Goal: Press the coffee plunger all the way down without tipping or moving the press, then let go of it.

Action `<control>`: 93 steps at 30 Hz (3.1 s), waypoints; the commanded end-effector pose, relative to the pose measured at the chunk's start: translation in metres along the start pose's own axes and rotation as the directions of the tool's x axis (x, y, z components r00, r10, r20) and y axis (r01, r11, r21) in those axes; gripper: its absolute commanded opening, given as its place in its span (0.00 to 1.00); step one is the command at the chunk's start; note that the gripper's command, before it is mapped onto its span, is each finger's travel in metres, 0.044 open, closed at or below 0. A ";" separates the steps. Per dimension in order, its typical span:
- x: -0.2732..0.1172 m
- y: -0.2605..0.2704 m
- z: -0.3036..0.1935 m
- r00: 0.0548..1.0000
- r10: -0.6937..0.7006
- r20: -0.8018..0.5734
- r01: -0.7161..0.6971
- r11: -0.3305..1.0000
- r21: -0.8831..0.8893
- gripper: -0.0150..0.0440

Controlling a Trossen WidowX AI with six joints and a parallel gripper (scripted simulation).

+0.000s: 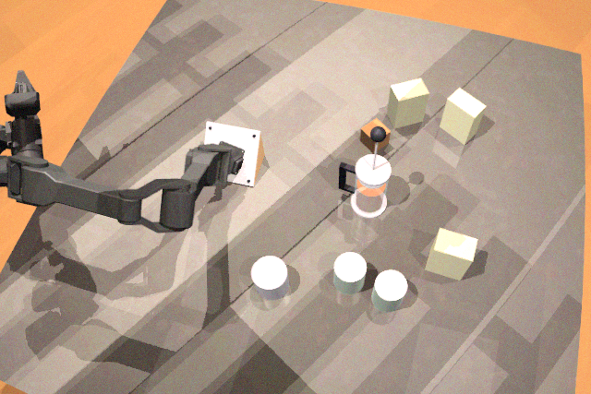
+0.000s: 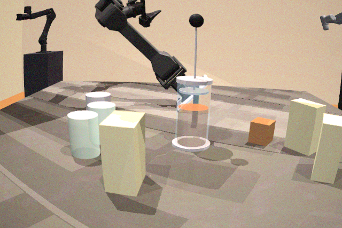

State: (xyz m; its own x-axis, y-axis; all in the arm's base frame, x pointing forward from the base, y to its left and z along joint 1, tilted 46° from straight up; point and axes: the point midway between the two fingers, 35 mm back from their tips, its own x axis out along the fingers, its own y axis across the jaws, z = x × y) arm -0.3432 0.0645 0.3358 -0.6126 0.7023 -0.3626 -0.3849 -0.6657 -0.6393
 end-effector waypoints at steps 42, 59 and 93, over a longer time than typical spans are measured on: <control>-0.497 0.110 -0.111 -0.180 0.931 0.319 -0.712 0.100 -0.695 1.00; -0.552 0.060 -0.201 -0.424 0.896 0.135 -0.574 -0.150 -0.805 1.00; -0.392 -0.224 -0.520 -0.681 0.396 -0.616 0.517 -0.336 -0.788 1.00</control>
State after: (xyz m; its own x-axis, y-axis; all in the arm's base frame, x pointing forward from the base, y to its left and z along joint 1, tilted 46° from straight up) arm 0.3492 0.0152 0.2756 0.6197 -0.6516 -0.4374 0.4621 0.7534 -0.4677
